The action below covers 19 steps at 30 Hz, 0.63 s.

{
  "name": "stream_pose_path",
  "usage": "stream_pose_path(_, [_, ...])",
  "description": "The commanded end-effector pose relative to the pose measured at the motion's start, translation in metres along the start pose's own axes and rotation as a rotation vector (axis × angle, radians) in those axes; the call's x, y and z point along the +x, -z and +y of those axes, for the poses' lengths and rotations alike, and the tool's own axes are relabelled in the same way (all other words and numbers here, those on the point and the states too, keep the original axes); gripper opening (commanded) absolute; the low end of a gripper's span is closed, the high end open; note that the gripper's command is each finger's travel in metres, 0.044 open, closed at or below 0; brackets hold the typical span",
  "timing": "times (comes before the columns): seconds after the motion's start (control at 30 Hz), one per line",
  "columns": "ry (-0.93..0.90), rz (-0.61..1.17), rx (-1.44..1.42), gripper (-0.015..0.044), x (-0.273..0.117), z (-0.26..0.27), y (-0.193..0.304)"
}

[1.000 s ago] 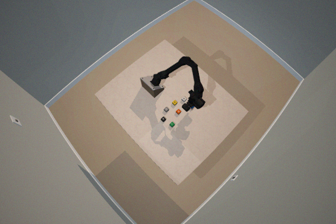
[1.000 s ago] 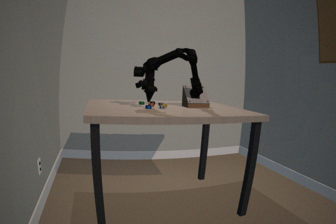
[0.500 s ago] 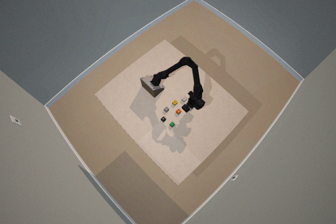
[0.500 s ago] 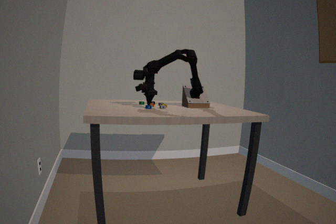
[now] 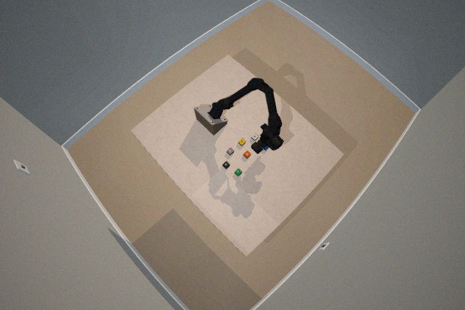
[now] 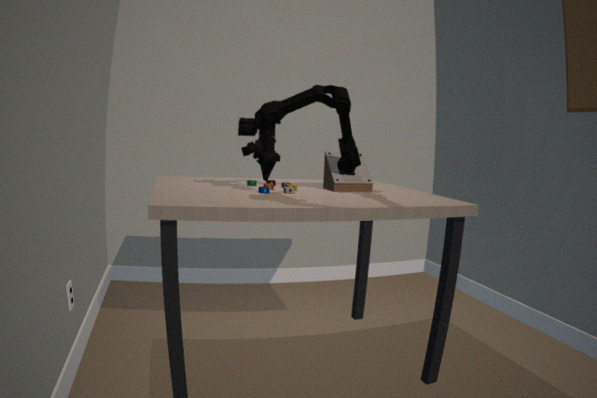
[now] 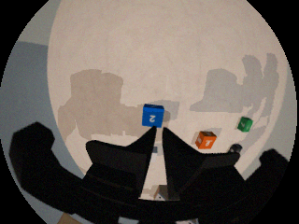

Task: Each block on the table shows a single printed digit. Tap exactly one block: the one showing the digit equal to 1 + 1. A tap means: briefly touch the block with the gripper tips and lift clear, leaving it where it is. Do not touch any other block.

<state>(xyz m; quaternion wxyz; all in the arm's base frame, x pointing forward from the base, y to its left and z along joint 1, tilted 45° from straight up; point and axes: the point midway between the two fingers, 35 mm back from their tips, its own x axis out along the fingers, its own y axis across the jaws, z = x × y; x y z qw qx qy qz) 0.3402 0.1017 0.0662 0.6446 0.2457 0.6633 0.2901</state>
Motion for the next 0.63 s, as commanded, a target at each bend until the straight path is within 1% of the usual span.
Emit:
stream_pose_path(0.0, [-0.001, -0.006, -0.013, 0.0125, -0.023, 0.025, 0.016])
stream_pose_path(0.23, [-0.002, -0.003, -0.009, 0.0309, -0.074, 0.089, 0.087])
stream_pose_path(0.33, [-0.002, -0.002, -0.008, 0.0387, -0.082, 0.099, 0.104])
stream_pose_path(0.37, [-0.002, -0.002, -0.008, 0.04, -0.082, 0.099, 0.104])
stream_pose_path(0.6, [-0.002, -0.002, -0.008, 0.04, -0.082, 0.099, 0.104])
